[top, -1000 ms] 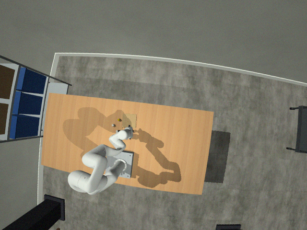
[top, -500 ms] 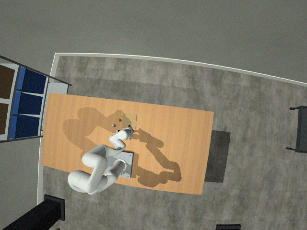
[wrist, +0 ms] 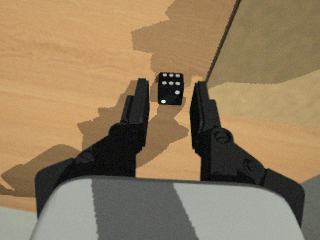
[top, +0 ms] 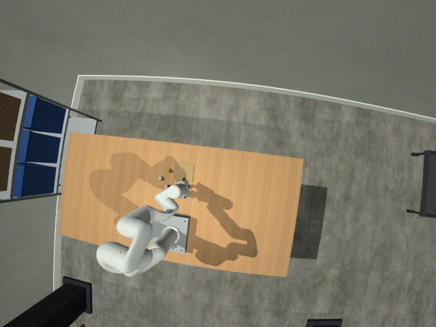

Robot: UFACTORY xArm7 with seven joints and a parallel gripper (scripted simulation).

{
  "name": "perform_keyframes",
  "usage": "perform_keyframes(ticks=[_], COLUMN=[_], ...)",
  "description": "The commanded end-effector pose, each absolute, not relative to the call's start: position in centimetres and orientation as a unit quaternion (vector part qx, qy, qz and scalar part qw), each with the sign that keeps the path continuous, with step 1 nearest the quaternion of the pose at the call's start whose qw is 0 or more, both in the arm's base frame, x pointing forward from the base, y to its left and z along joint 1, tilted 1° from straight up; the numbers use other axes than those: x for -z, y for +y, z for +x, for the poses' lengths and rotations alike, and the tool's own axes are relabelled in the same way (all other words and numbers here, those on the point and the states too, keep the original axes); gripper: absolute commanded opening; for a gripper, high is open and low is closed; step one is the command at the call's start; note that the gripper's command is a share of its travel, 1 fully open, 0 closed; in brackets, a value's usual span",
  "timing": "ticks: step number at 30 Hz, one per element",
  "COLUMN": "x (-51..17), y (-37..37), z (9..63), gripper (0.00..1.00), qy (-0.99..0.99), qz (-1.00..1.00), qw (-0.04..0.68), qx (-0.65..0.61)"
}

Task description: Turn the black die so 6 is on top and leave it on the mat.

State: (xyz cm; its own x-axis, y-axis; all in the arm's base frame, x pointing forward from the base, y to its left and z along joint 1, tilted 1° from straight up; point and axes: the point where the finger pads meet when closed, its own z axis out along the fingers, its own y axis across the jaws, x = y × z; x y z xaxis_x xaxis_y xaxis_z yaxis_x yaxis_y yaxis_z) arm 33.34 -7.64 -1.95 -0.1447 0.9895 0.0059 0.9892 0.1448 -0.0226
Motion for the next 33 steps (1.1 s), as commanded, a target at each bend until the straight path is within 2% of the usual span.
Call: perform_keyframes(ticks=[1,33], x=[2.2,4.1], y=[-7.7,-7.7], z=[33.4,33.4], gripper=[0.36,0.36], qy=[-0.756,-0.756], qz=[-0.654,-0.654], qw=[0.009,0.009], qx=[-0.006,-0.006])
